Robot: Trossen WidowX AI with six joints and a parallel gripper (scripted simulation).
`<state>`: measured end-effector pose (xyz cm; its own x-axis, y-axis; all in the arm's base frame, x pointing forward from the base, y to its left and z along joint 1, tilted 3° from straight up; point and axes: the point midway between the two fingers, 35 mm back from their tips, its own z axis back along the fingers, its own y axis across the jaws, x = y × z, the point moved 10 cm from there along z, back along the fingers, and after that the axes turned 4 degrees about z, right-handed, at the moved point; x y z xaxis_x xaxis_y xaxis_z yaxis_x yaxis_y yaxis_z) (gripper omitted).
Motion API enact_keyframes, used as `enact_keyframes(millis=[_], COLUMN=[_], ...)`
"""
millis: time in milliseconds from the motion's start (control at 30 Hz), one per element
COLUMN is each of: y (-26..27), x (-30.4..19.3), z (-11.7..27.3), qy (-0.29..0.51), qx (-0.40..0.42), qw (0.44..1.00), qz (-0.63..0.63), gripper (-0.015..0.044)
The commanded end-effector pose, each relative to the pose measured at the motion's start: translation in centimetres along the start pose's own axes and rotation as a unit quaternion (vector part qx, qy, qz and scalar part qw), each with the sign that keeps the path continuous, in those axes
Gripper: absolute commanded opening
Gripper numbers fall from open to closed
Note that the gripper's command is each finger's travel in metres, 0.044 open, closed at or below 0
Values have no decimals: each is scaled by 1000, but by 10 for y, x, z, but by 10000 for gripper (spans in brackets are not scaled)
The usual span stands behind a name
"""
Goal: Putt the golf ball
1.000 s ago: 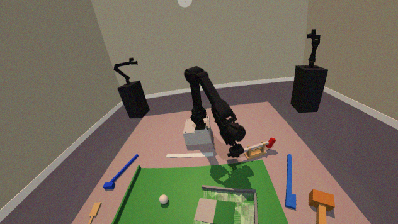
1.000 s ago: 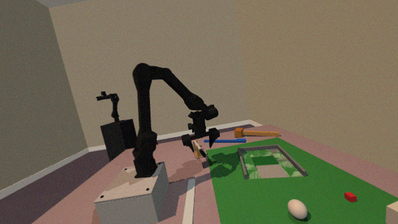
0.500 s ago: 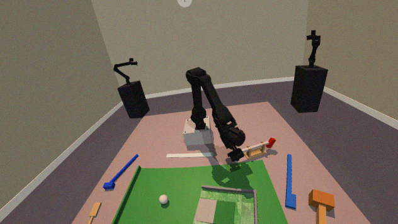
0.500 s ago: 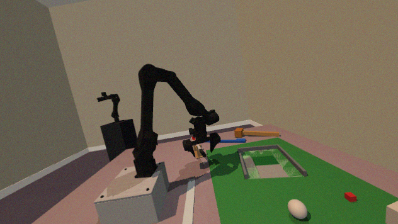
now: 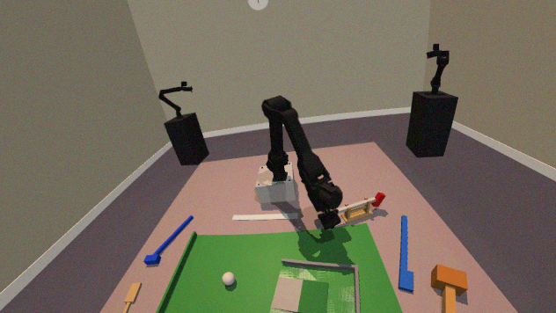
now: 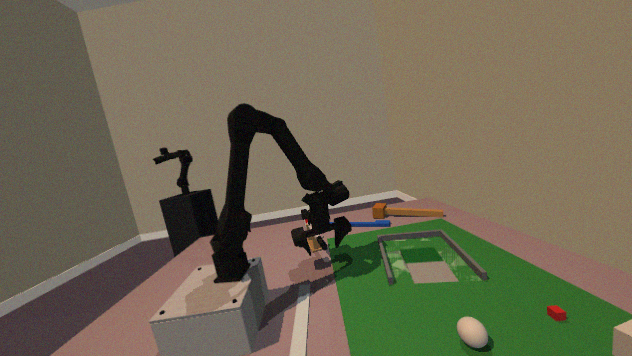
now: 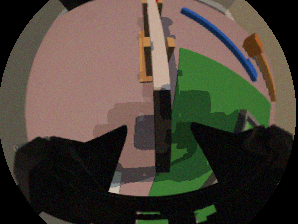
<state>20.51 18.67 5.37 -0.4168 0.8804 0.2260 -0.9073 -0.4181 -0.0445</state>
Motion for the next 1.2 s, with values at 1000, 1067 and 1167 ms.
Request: enact_keyframes(millis=[1000, 1067, 1167], y=[-5, -6, -6], x=[10, 14, 19], z=[31, 45, 65], qy=[0, 0, 0], qx=[0, 0, 1], qw=[1000, 1000, 1000], qz=[0, 0, 0], gripper=[0, 0, 0])
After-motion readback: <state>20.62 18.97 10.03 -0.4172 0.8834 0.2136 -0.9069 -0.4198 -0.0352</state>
